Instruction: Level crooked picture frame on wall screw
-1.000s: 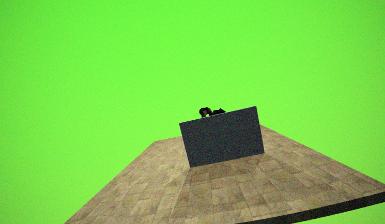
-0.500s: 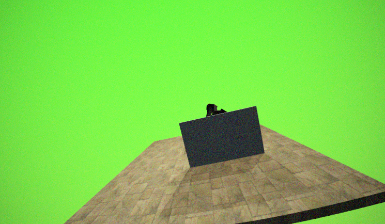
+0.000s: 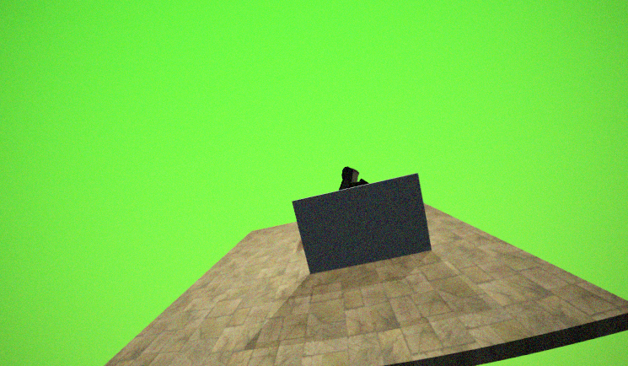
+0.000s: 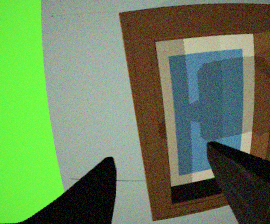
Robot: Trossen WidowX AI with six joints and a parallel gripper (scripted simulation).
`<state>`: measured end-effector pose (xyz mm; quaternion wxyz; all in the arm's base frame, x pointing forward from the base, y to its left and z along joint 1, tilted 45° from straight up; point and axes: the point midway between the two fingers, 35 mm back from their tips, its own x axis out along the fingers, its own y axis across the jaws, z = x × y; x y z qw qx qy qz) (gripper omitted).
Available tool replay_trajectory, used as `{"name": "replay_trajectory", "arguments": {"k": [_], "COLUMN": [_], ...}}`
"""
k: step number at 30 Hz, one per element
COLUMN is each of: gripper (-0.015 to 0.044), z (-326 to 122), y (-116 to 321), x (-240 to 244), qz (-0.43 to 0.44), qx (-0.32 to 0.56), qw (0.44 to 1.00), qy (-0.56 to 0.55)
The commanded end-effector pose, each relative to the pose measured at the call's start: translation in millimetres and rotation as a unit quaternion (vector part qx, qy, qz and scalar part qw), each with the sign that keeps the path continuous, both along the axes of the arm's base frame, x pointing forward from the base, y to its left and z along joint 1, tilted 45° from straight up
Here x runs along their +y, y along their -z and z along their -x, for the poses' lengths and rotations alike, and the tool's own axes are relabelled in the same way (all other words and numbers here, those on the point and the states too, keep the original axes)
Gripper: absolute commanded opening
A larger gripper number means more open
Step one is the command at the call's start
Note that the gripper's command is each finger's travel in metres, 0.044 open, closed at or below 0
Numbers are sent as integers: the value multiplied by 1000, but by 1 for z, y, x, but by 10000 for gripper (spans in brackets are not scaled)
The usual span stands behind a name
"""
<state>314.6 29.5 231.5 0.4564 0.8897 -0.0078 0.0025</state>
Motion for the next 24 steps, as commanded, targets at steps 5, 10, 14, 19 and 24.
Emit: {"name": "replay_trajectory", "arguments": {"k": [5,10,14,19,24], "gripper": [260,260,260,260,260], "z": [-2,-9,-15,-23,-31], "y": [-3,-4,-4,-5,-5], "x": [0,0,1,0,0], "qz": [-3,-3,-3,-3,-3], "qx": [-4,-4,-4,-5,-5], "qw": [1000,1000,1000,1000,1000], "qy": [-1,-1,-1,-1,-1]}}
